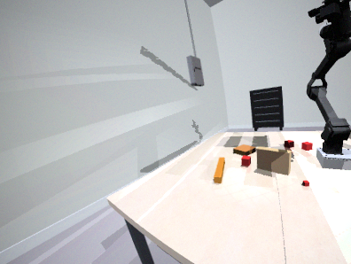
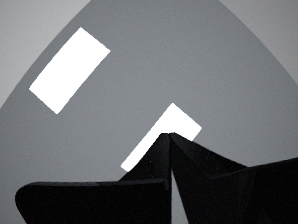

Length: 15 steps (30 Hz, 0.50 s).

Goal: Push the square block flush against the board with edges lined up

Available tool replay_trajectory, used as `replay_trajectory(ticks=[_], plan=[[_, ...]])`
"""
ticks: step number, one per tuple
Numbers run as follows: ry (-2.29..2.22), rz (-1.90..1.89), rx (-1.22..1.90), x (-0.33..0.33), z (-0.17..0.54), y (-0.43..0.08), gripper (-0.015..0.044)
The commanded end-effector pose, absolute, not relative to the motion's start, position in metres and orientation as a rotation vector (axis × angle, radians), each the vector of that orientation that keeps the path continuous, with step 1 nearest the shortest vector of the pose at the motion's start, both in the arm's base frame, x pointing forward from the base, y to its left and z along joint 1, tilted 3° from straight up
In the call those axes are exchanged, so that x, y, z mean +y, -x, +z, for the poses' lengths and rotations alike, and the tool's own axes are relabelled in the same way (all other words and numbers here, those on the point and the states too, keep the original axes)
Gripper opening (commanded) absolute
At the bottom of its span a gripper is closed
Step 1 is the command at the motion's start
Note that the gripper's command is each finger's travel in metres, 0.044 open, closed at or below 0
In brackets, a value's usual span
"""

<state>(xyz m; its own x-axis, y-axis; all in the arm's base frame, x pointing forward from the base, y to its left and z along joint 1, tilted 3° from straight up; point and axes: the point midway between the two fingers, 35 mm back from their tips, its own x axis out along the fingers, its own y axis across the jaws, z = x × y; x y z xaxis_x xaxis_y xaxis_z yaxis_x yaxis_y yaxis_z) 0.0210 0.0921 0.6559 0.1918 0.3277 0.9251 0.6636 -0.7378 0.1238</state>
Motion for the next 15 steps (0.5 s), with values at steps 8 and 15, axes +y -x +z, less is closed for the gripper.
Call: replay_trajectory(ticks=[8,15], plan=[[2.455,-1.779,-0.928,0.151,0.641,-0.023,0.0],[2.623,-1.934,-0.919,0.185,0.628,-0.03,0.0]])
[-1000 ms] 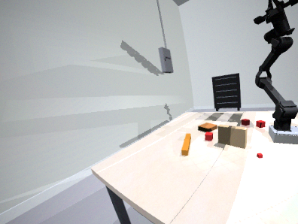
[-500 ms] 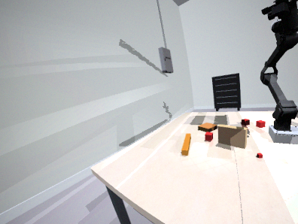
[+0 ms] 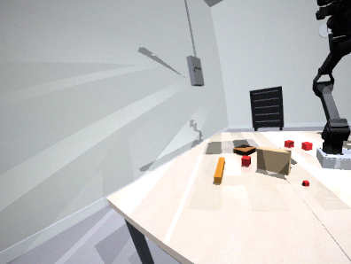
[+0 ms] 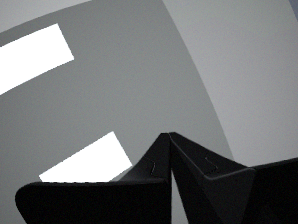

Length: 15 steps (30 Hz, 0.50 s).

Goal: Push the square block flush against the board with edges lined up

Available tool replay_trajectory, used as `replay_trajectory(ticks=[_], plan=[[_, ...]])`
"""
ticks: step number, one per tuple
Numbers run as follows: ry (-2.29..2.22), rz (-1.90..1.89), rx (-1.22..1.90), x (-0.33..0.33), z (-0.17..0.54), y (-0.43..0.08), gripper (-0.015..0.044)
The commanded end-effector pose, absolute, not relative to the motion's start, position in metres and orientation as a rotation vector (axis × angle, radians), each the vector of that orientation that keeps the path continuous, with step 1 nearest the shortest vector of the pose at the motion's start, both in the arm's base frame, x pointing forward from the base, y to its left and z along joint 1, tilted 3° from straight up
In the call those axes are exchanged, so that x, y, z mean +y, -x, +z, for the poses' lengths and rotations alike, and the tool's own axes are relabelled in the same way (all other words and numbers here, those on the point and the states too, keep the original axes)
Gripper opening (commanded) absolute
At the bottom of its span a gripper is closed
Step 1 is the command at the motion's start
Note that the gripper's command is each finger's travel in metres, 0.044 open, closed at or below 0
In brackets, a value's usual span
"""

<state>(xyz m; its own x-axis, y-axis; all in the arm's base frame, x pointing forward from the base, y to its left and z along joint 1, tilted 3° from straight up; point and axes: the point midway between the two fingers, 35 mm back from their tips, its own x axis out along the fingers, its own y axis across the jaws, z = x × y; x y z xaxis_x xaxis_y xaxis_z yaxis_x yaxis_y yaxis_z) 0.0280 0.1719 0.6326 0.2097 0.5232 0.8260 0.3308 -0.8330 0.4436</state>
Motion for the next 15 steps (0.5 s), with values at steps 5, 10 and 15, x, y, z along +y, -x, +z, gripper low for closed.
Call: replay_trajectory(ticks=[5,10,15], plan=[[-2.134,1.592,0.719,0.207,0.616,-0.038,0.0],[-2.004,1.517,0.654,0.23,0.603,-0.048,0.0],[-1.862,1.439,0.596,0.252,0.587,-0.059,0.0]])
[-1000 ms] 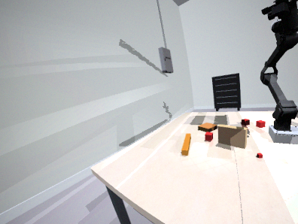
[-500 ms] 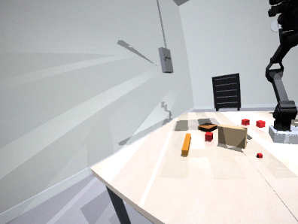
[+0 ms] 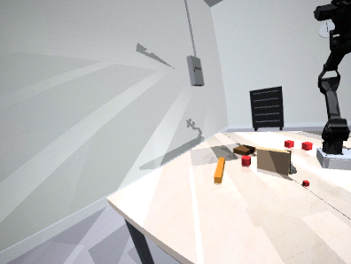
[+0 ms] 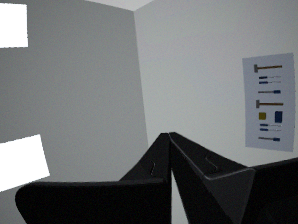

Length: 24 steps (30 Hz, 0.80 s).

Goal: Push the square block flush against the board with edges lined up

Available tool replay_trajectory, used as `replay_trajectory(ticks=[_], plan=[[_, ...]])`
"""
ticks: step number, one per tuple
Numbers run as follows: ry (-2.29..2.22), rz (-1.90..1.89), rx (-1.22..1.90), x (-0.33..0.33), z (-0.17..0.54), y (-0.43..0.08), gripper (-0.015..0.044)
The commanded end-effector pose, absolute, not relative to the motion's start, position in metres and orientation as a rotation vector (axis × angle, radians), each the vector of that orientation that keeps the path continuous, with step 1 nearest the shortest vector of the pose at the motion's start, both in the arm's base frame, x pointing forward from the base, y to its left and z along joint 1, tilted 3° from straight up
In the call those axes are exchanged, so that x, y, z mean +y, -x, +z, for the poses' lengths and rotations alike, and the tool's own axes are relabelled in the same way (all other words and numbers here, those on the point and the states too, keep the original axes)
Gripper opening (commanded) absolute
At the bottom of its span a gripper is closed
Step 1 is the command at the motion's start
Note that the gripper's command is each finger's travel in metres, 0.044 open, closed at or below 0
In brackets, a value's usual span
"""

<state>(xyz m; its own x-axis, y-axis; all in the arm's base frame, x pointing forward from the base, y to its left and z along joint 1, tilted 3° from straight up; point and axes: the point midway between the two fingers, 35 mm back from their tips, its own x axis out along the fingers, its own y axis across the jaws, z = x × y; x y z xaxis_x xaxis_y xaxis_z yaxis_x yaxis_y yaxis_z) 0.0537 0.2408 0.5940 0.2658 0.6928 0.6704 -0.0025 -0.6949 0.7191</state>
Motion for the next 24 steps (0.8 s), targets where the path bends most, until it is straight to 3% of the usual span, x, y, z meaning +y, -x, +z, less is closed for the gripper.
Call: replay_trajectory(ticks=[1,24], plan=[[-1.834,1.424,0.585,0.257,0.584,-0.062,0.0],[-1.153,1.074,0.439,0.331,0.485,-0.143,0.0]])
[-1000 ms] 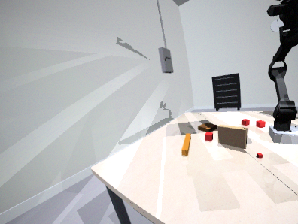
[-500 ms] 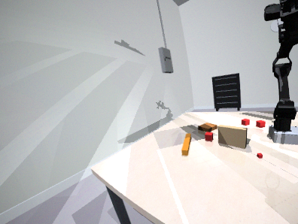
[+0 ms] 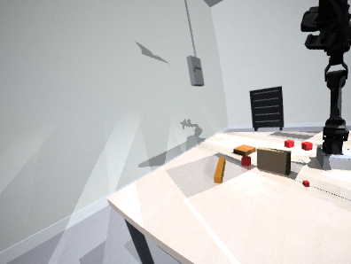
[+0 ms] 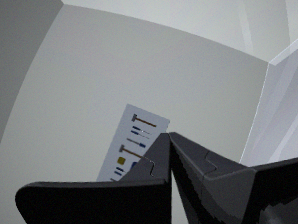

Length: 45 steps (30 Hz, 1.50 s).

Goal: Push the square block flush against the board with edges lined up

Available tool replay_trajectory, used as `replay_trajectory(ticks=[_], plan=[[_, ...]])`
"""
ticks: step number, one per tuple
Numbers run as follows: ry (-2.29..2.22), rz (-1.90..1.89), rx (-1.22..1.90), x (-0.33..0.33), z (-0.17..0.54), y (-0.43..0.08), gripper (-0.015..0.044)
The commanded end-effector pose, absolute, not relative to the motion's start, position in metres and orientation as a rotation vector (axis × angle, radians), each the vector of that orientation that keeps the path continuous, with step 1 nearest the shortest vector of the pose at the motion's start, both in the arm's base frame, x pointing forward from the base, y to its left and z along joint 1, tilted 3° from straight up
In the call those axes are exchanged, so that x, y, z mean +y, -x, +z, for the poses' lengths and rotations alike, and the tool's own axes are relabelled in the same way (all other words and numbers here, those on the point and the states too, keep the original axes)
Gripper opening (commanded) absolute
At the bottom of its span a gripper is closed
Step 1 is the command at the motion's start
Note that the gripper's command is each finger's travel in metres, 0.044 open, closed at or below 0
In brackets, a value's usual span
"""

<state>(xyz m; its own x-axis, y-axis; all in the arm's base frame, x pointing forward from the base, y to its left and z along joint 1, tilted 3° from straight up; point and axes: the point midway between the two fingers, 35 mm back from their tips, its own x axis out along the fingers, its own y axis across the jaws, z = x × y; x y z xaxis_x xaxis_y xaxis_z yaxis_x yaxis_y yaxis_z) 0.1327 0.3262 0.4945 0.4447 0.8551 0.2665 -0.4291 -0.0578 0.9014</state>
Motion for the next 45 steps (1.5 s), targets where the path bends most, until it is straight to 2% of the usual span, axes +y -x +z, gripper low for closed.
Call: replay_trajectory(ticks=[1,23,45], plan=[[-1.125,1.059,0.437,0.333,0.479,-0.148,0.0],[-0.436,0.787,0.508,0.342,0.357,-0.235,0.0],[0.27,0.667,0.777,0.29,0.229,-0.29,0.0]])
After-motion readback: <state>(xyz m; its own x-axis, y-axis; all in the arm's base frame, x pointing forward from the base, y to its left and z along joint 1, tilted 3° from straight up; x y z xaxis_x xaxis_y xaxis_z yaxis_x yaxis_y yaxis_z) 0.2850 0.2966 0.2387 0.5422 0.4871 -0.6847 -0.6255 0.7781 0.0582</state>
